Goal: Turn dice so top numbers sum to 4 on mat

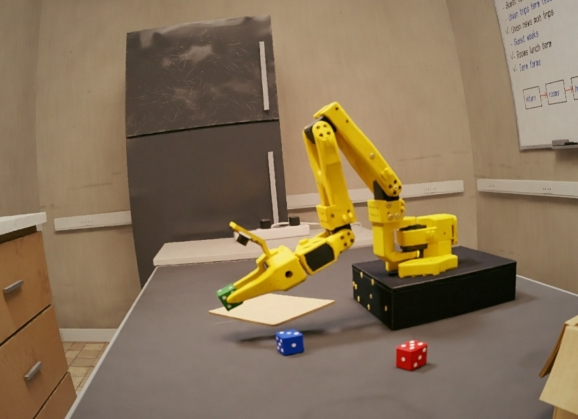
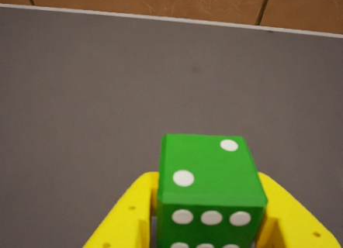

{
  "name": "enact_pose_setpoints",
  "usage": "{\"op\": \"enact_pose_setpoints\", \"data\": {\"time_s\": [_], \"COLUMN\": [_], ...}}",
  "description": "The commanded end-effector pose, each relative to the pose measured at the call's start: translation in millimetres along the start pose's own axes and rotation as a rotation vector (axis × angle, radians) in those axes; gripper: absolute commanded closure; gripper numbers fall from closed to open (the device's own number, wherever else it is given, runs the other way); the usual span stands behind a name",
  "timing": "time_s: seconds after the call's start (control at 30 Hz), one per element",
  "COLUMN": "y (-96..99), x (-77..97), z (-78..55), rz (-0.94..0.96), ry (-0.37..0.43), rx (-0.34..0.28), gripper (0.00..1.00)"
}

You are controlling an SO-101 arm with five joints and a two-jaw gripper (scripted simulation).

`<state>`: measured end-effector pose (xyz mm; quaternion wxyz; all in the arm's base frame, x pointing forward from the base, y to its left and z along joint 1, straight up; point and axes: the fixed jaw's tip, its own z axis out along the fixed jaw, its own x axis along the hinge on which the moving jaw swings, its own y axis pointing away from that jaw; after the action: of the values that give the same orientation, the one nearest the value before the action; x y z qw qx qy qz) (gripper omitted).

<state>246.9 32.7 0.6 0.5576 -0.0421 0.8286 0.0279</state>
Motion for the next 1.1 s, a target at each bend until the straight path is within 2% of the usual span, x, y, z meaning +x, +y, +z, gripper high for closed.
{"op": "enact_pose_setpoints", "data": {"time_s": [0.0,1.07], "y": [-1.4,-1.5], "x": [0.2,8.3], "z": [0.2,3.4], "rz": [0.015,0.015], "ry": [-0.004,-0.004], "rx": [0.005,0.006], "gripper": [1.00,1.00]}}
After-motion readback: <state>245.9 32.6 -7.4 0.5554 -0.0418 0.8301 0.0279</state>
